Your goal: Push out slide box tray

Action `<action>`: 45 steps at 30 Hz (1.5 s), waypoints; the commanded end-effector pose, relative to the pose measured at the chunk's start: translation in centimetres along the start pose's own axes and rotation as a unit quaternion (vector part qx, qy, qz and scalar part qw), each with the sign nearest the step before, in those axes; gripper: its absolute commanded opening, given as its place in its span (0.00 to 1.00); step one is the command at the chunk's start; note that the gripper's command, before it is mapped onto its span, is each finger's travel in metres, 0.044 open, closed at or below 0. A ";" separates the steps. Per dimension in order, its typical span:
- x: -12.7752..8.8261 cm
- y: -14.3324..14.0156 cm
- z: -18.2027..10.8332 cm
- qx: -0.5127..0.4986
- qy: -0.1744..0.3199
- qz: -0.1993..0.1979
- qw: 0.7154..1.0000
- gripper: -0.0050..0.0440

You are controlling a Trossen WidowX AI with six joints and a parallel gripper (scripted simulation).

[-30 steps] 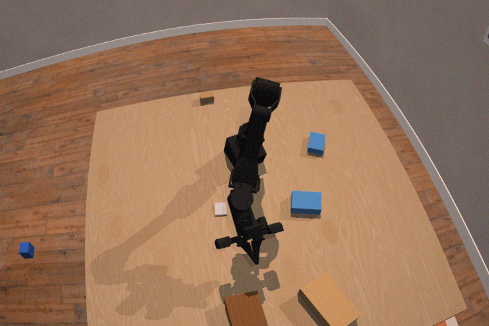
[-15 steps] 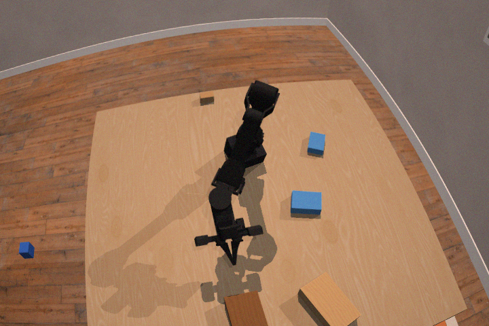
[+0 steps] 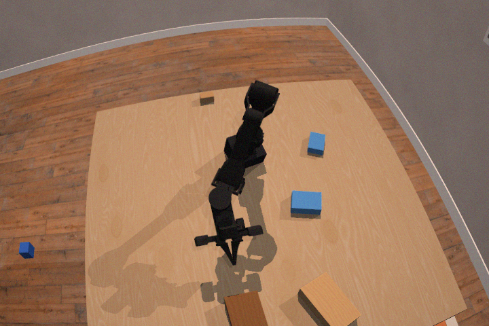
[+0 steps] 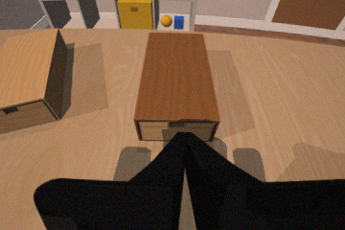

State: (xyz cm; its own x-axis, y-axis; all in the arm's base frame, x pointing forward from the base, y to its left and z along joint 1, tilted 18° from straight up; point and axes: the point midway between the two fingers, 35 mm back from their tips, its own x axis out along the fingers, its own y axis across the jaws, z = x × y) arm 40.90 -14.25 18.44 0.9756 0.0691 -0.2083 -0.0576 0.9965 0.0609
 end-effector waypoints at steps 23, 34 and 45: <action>5.7 9.5 0.8 -0.045 -0.066 0.072 0.994 0.00; 7.8 20.9 0.3 -0.058 -0.136 0.147 0.978 0.00; 10.0 20.7 -2.7 -0.053 -0.136 0.144 0.979 0.00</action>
State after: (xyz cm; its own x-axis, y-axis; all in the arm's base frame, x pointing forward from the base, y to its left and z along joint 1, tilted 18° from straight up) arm 48.01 6.98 16.66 0.9340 0.3497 0.0729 -0.3480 0.9368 -0.0345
